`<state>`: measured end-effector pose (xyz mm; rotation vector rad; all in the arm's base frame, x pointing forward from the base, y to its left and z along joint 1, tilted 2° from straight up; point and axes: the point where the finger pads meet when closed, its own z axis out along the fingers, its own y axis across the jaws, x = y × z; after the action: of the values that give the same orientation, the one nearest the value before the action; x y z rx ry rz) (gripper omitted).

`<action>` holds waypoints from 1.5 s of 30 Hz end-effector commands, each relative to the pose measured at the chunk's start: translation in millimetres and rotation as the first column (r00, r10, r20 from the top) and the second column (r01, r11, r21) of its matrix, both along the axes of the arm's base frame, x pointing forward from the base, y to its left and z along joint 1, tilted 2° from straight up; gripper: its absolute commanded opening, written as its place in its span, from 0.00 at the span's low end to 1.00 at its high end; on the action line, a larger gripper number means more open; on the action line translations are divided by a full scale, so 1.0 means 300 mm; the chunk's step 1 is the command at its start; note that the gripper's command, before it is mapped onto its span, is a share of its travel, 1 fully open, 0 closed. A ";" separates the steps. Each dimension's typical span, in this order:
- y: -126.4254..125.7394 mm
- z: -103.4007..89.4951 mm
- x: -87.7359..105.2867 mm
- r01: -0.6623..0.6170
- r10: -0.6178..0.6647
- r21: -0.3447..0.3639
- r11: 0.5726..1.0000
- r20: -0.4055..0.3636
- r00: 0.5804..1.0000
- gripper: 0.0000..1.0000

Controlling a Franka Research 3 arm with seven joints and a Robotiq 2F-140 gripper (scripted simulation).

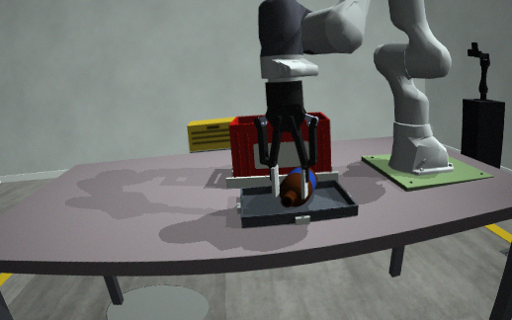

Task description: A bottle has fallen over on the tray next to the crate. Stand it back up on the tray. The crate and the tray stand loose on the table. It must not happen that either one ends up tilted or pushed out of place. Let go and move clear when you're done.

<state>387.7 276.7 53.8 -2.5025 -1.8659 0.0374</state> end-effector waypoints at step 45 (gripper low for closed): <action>0.003 -0.048 0.001 -0.005 0.005 0.005 1.000 0.003 1.000 0.38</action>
<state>389.5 277.3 40.5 -2.5012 -1.8672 0.0272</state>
